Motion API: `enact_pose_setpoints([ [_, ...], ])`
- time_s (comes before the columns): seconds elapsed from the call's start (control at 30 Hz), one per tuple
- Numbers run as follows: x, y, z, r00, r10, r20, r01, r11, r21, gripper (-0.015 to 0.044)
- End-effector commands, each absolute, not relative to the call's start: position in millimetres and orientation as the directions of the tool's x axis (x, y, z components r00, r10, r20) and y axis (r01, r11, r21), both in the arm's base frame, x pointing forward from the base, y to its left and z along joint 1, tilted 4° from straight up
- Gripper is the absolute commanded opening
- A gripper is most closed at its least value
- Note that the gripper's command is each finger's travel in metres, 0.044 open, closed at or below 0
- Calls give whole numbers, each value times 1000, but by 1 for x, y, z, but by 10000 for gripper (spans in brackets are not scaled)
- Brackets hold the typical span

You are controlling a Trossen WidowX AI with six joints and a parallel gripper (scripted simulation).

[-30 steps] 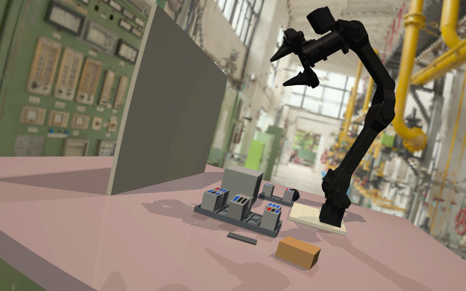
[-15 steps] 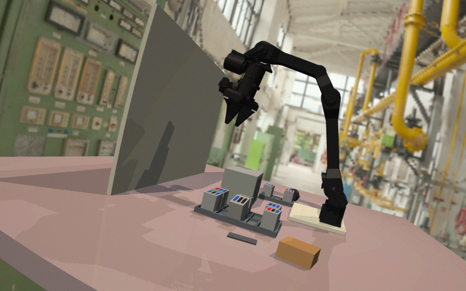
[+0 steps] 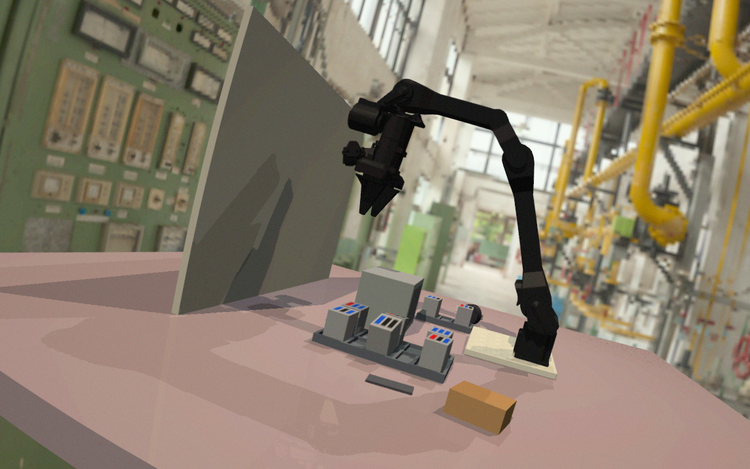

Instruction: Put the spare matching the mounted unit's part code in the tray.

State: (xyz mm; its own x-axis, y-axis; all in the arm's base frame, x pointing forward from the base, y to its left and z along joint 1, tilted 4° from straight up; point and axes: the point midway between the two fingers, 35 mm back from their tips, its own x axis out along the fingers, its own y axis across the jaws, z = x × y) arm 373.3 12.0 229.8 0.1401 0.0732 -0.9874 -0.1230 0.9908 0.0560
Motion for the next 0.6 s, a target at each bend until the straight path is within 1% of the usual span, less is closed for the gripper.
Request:
enact_pose_setpoints([
  [0.0,373,12,228,133,78,-988,-129,990,60,440],
  [0.17,373,12,228,133,78,-988,-129,990,60,440],
  [0.23,368,23,228,128,79,-989,-180,982,55,440],
  [0.3,351,49,226,115,82,-990,-319,947,41,440],
  [0.4,317,88,220,95,84,-992,-535,845,21,440],
  [0.57,253,134,206,63,88,-994,-827,562,-2,440],
])
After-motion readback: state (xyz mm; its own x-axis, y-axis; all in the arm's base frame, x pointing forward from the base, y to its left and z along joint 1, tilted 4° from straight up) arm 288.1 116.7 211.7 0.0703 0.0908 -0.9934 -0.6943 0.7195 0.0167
